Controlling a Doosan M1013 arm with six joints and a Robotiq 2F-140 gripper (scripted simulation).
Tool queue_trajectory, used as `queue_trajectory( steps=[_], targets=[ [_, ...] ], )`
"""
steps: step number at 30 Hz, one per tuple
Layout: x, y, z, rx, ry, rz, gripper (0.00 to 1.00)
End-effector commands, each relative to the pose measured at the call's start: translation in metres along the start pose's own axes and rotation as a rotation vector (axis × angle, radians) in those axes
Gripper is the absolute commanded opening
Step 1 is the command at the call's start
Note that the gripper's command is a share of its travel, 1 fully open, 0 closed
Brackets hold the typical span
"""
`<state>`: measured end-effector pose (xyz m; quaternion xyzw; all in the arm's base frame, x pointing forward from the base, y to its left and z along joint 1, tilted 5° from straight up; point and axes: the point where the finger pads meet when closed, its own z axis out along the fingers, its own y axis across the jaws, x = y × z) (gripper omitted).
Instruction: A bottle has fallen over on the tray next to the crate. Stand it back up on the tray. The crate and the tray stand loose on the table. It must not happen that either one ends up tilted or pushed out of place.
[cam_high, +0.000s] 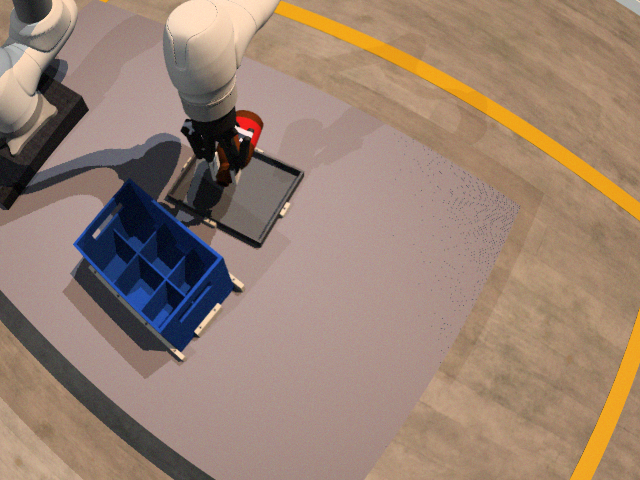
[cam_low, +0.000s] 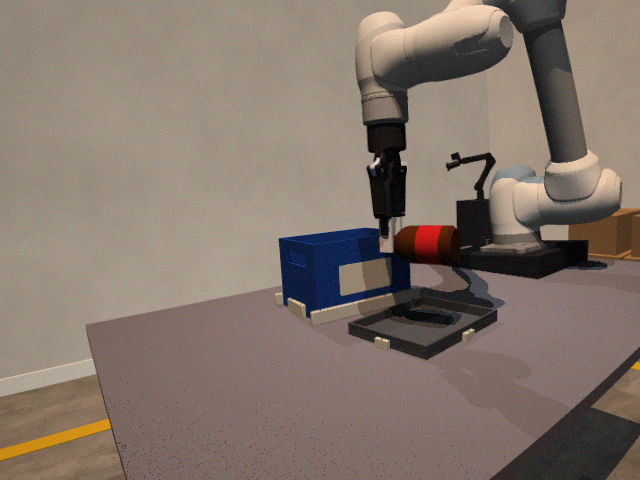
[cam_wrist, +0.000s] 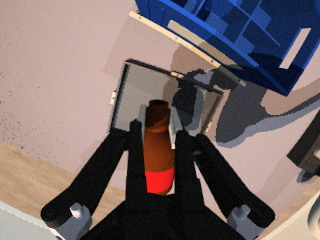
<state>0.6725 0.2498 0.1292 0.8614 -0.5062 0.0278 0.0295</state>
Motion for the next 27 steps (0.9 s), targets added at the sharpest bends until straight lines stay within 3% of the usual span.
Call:
queue_trajectory(
  steps=[1,27],
  targets=[
    [0.0,0.0,-0.001,0.0,0.0,0.0,0.1],
    [0.0,0.0,-0.021,0.0,0.0,0.0,0.1]
  ],
)
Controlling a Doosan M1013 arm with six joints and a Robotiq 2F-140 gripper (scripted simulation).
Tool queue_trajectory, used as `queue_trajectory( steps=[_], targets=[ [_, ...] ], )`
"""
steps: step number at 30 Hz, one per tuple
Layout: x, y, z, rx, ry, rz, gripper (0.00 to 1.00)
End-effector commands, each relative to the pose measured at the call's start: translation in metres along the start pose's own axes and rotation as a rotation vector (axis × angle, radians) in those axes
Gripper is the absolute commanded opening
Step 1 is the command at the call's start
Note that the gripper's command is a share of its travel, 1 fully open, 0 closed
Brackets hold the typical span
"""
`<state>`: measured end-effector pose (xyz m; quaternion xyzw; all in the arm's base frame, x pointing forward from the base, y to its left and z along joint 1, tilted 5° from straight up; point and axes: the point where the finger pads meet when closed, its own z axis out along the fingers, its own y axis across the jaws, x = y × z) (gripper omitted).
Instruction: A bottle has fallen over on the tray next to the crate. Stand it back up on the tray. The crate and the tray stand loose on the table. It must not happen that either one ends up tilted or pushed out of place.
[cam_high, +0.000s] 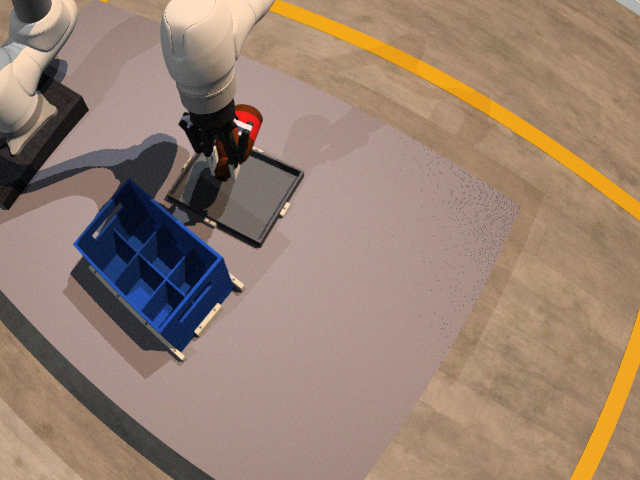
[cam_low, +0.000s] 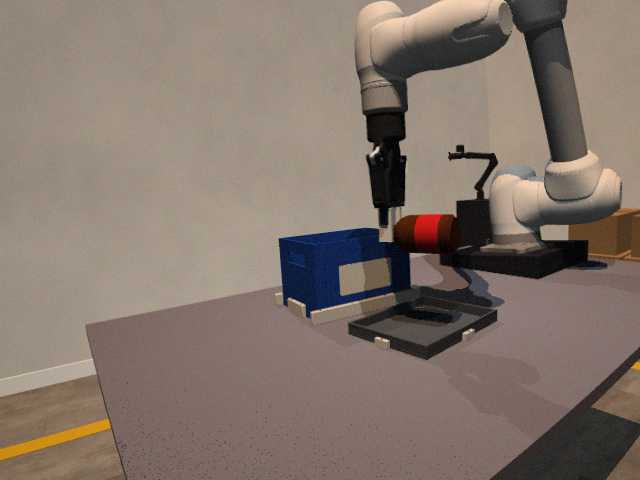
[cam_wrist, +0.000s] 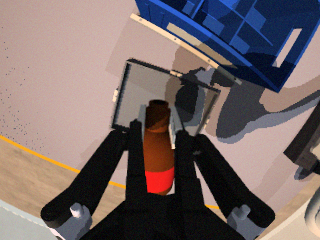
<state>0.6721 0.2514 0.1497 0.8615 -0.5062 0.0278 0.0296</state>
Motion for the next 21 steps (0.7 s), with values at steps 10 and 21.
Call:
queue_trajectory(
  steps=[10,21],
  targets=[
    [0.0,0.0,-0.0032,0.0,0.0,0.0,0.1],
    [0.0,0.0,-0.004,0.0,0.0,0.0,0.1]
  ],
)
